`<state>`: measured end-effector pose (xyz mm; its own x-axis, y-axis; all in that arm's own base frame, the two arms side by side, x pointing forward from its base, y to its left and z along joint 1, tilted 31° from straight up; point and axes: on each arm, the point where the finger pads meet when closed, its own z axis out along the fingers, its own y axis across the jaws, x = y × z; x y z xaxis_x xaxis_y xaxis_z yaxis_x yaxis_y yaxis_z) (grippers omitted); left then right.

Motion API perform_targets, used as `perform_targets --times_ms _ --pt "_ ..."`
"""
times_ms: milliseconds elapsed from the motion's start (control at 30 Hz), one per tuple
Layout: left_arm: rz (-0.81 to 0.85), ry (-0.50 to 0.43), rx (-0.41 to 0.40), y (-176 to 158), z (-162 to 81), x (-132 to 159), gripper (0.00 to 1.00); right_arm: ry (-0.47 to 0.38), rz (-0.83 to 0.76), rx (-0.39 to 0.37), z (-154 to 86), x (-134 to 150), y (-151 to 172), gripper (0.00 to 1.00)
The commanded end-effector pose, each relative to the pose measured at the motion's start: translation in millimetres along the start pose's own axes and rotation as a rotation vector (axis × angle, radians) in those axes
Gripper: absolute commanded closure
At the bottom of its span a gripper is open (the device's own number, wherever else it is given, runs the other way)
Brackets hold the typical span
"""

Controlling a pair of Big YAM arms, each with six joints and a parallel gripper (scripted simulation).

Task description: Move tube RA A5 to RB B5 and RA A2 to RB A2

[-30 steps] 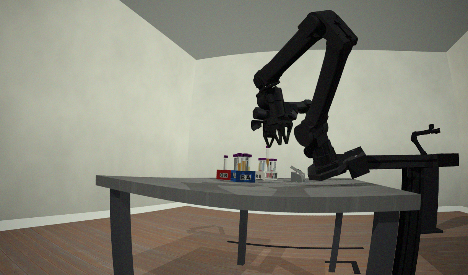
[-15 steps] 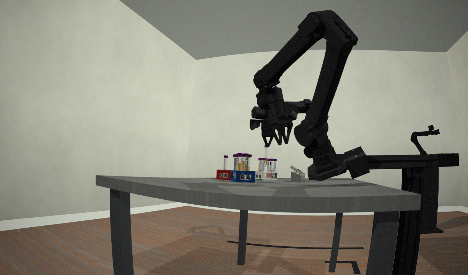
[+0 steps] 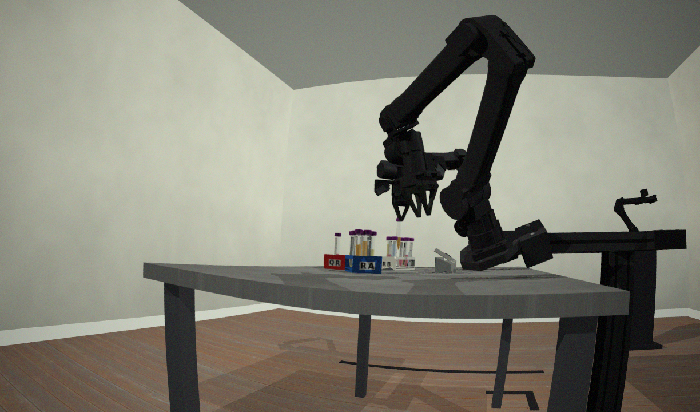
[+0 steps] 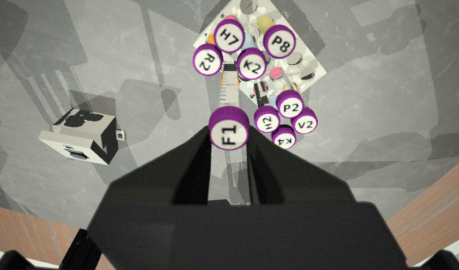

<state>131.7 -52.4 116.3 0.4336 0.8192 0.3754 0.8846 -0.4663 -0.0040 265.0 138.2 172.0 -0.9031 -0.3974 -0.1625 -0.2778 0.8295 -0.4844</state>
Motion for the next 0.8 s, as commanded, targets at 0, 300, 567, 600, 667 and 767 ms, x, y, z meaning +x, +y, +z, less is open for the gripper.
perform_targets --times_ms 0,300,567,600,667,767 --pt "-0.009 -0.009 -0.024 7.9 -9.5 0.7 0.7 -0.004 0.007 -0.002 3.2 0.7 -3.9 1.0" --pt "-0.009 -0.009 -0.024 7.9 -9.5 0.7 0.7 -0.003 0.005 -0.001 5.9 1.6 -3.7 1.0" --pt "-0.009 -0.009 -0.024 7.9 -9.5 0.7 0.7 -0.001 0.003 0.0 9.4 2.0 -2.9 1.0" --pt "-0.009 -0.009 -0.024 7.9 -9.5 0.7 0.7 -0.001 0.003 0.0 9.4 2.0 -2.9 1.0" --pt "-0.009 -0.009 -0.024 7.9 -9.5 0.7 0.7 0.002 -0.011 0.002 8.4 4.0 -0.7 1.0" --pt "-0.009 -0.009 -0.024 7.9 -9.5 0.7 0.7 0.0 -0.001 0.001 11.1 1.9 -1.4 1.0"
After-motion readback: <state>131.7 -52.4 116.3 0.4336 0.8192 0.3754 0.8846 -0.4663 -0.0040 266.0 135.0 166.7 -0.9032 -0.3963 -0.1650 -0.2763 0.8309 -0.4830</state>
